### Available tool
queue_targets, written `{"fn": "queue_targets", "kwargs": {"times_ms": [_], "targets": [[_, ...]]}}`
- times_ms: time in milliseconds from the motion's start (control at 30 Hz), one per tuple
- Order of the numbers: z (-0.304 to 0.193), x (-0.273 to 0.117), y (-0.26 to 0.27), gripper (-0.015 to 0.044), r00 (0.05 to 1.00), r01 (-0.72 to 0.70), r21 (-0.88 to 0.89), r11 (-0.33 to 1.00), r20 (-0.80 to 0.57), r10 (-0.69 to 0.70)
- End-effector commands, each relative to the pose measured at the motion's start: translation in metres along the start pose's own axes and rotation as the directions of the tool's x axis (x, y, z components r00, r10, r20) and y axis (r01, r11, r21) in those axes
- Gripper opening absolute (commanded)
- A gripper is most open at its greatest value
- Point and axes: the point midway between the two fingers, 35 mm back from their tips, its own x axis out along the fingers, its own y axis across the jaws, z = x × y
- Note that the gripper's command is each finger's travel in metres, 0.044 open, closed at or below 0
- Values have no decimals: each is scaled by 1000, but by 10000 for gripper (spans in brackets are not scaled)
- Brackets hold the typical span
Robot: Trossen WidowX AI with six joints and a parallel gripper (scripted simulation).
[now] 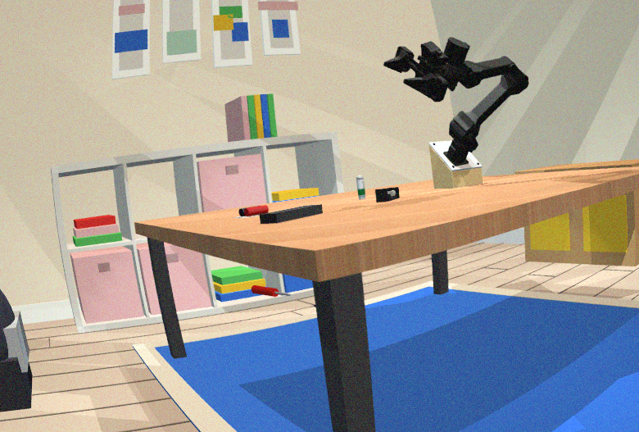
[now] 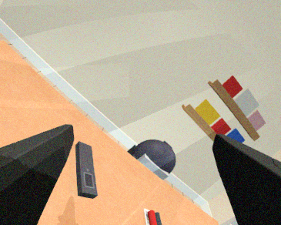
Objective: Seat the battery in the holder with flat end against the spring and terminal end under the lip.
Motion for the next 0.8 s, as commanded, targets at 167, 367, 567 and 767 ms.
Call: {"fn": "queue_targets", "kwargs": {"times_ms": [167, 367, 567, 767], "targets": [[-63, 34, -26, 242, 946, 5, -42, 999, -324, -19], [-154, 44, -69, 85, 722, 25, 19, 1000, -692, -5], [-231, 20, -103, 0, 413, 107, 177, 978, -903, 118], [-278, -8, -119, 0, 162, 216, 387, 896, -920, 358]]}}
